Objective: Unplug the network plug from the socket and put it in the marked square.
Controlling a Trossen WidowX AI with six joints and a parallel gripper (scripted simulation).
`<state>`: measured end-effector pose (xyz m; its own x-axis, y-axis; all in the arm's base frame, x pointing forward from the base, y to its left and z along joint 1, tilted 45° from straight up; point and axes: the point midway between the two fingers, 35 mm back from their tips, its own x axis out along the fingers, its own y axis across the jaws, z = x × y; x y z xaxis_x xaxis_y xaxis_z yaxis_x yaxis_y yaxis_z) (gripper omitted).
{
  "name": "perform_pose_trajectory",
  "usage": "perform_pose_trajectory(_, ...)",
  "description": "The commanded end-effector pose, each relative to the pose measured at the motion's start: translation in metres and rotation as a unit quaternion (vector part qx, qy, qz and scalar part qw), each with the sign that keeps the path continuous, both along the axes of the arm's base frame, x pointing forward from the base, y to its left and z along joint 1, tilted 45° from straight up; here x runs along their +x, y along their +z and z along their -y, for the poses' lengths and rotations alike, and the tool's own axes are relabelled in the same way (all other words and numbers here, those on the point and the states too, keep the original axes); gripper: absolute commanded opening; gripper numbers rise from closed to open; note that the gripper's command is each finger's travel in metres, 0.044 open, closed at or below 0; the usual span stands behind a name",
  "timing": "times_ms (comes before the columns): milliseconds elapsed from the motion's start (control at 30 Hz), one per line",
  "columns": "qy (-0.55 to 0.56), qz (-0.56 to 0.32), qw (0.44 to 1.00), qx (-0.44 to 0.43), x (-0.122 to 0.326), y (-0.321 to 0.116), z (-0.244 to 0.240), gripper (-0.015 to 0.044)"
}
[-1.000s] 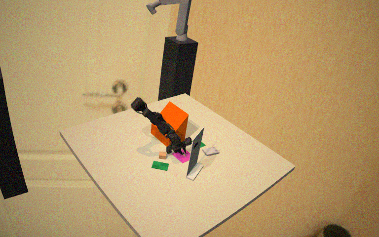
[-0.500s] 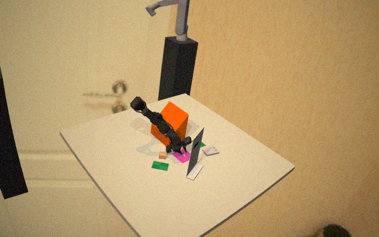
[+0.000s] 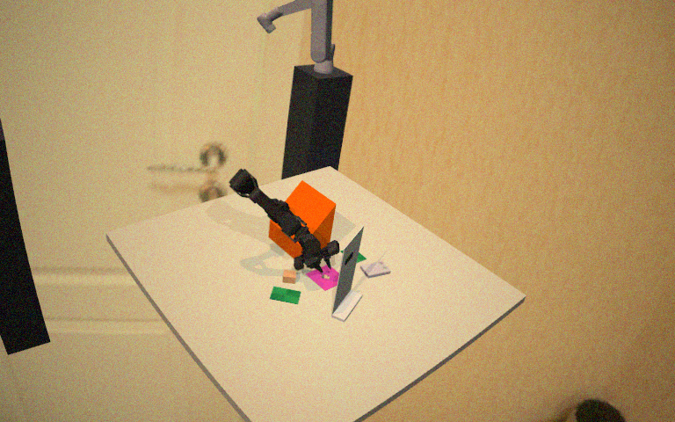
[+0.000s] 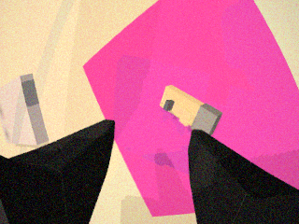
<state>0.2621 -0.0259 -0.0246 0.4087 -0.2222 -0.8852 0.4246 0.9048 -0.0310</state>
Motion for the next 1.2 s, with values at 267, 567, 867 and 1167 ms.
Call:
perform_pose_trajectory(267,-0.003,0.000,1.000,0.000,-0.002,0.009,-0.005,0.0156)
perform_pose_trajectory(567,-0.003,-0.001,1.000,0.001,-0.002,0.018,-0.014,0.0156)
perform_pose_trajectory(867,-0.003,-0.002,1.000,0.002,-0.002,0.027,-0.023,0.0156)
perform_pose_trajectory(1167,-0.003,-0.002,1.000,0.002,-0.003,0.036,-0.032,0.0156)
